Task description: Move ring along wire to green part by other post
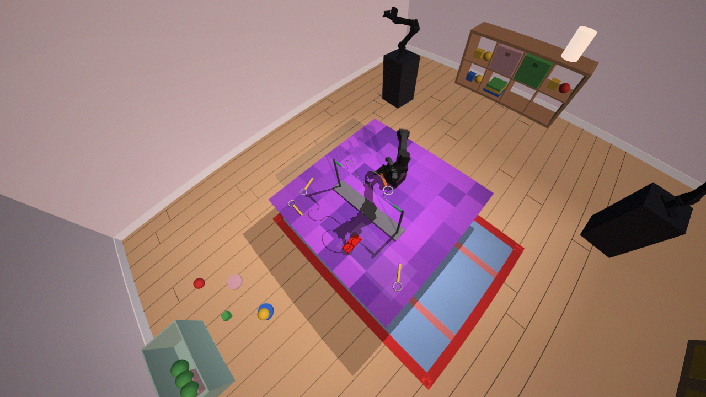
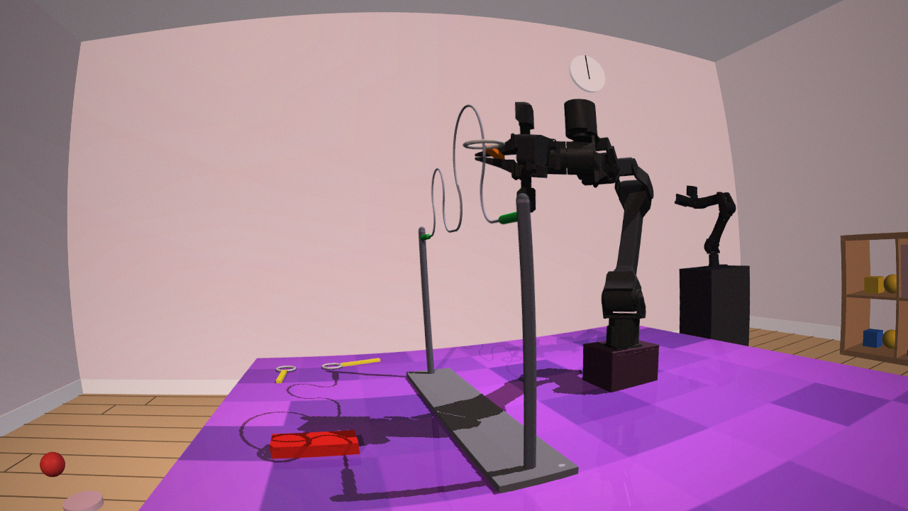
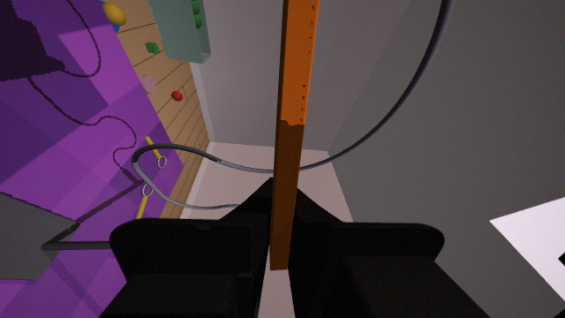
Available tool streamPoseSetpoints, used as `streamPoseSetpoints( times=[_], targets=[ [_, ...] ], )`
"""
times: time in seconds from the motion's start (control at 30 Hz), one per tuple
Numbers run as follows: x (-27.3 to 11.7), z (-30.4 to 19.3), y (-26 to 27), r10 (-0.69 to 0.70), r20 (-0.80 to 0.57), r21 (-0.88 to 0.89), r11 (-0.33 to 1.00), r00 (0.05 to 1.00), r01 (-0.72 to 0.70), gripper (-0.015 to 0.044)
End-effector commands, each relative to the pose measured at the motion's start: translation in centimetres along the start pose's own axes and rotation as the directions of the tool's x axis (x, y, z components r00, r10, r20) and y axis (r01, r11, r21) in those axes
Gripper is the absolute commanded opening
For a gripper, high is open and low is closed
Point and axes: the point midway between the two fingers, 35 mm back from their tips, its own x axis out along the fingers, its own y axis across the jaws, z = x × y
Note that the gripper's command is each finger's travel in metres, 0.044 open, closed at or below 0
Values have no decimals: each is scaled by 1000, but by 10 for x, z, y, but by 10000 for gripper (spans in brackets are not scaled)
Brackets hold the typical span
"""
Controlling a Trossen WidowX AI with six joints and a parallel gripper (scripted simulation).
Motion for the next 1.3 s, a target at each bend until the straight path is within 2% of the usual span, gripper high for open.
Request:
streamPoseSetpoints(
  times=[0.0,0.8,1.27],
  targets=[
    [0,0,-1,-27,5,-53,998,1000,27,-150],
    [0,2,-10,-161,40,-300,939,986,165,-150],
    [0,1,-9,-207,60,-385,898,976,214,-150]
  ],
)
